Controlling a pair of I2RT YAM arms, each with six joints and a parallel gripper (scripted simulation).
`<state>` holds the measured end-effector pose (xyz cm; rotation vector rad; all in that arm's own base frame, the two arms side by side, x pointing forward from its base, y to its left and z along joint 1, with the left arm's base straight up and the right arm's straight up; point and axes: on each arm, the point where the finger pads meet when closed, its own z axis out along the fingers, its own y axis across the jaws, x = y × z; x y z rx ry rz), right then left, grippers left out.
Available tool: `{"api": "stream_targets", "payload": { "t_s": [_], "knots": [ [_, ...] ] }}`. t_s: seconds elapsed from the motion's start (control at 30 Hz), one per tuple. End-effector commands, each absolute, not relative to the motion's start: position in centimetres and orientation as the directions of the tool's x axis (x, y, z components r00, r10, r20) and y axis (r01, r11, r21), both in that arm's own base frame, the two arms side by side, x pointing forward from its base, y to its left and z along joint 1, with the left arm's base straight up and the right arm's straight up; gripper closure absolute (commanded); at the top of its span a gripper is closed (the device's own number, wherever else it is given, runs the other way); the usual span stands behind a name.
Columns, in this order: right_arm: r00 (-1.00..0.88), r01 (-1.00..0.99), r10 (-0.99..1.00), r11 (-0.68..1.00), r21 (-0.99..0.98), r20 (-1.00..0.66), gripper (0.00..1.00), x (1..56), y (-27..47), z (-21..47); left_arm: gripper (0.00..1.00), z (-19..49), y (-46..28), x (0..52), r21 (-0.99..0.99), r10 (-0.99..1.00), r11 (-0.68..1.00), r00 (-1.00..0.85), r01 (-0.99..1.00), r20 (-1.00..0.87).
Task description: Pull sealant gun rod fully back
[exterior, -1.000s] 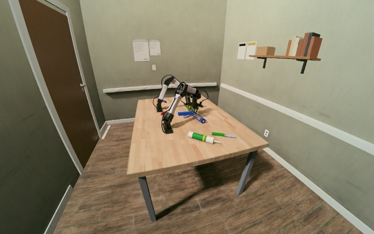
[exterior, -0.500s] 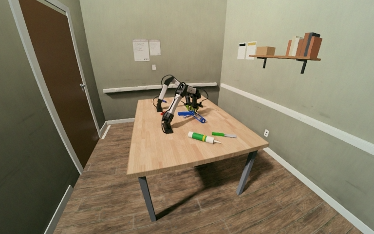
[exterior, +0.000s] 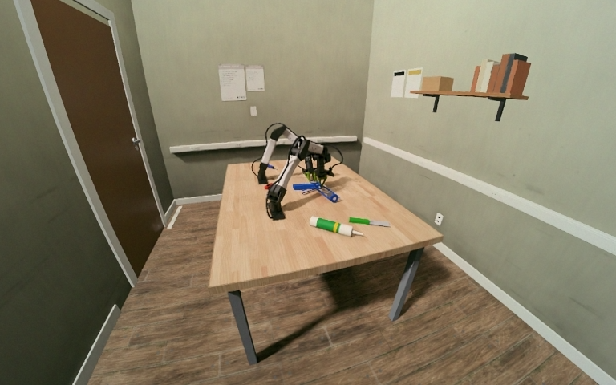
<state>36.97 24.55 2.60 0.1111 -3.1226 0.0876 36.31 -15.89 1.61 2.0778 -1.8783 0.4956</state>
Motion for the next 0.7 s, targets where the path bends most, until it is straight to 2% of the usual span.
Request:
{"api": "stream_targets", "payload": {
  "t_s": [0.0, 0.67],
  "knots": [
    [-0.997, -0.027, -0.007, 0.959, -0.282, 0.071, 0.48, 36.5, 19.3, 1.3, 0.68, 0.7, -10.2, 35.0, 0.011, -0.942, -0.166, 0.162, -0.986, 0.292],
    [-0.999, -0.030, -0.019, 0.971, -0.239, 0.048, 0.48, 36.7, 19.9, 2.0, 0.68, 1.0, -4.1, 34.8, -0.009, -0.943, -0.162, 0.152, -0.987, 0.297]
  ]
}}
